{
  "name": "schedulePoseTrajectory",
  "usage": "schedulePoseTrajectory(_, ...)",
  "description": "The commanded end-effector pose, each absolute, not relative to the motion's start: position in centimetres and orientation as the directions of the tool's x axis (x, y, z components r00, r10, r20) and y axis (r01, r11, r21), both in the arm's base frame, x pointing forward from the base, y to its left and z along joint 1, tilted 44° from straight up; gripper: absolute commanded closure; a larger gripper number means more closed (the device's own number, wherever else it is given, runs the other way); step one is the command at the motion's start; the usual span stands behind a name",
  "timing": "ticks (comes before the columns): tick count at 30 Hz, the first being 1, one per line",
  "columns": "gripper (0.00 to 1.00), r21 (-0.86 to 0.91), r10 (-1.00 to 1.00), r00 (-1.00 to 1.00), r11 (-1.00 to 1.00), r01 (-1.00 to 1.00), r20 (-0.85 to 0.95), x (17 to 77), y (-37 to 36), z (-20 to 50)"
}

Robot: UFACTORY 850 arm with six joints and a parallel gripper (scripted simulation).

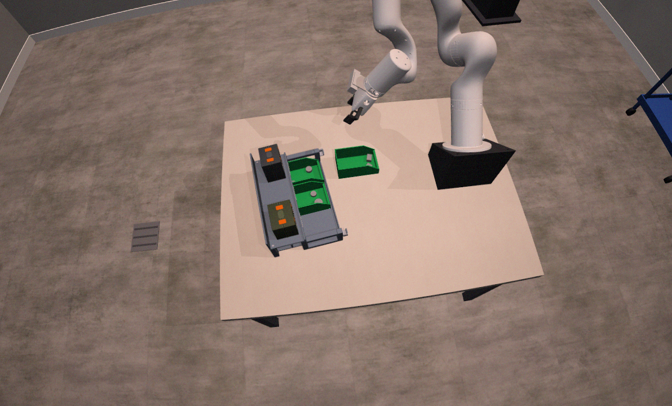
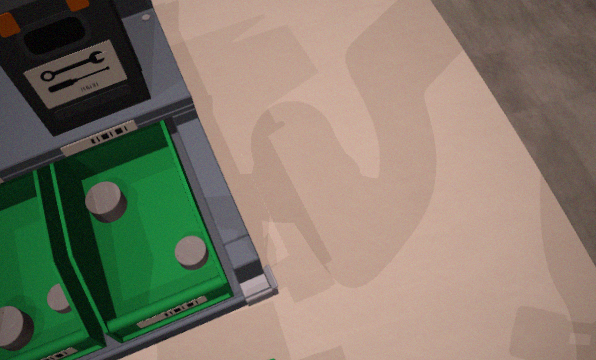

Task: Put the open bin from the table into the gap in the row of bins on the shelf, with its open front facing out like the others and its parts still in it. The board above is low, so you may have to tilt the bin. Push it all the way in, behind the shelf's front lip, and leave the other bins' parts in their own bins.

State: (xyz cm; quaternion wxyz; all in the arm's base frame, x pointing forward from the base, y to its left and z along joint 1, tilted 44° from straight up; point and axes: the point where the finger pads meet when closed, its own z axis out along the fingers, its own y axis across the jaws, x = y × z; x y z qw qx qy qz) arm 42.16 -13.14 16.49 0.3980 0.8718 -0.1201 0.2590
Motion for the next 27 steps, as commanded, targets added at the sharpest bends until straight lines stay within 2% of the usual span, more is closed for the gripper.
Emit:
schedulePoseTrajectory(1,0.0,0.631,-0.003,0.837,-0.655,-0.416,0.548,42.2,-13.1,16.5)
schedulePoseTrajectory(7,0.0,0.666,0.033,0.943,-0.716,-0.209,0.332,40.7,-10.2,12.8)
schedulePoseTrajectory(19,0.0,0.666,0.033,0.943,-0.716,-0.209,0.332,40.7,-10.2,12.8)
schedulePoseTrajectory(24,0.0,0.664,0.052,0.968,-0.736,-0.13,0.246,39.1,-7.3,9.0)
schedulePoseTrajectory(27,0.0,0.664,0.052,0.968,-0.736,-0.13,0.246,39.1,-7.3,9.0)
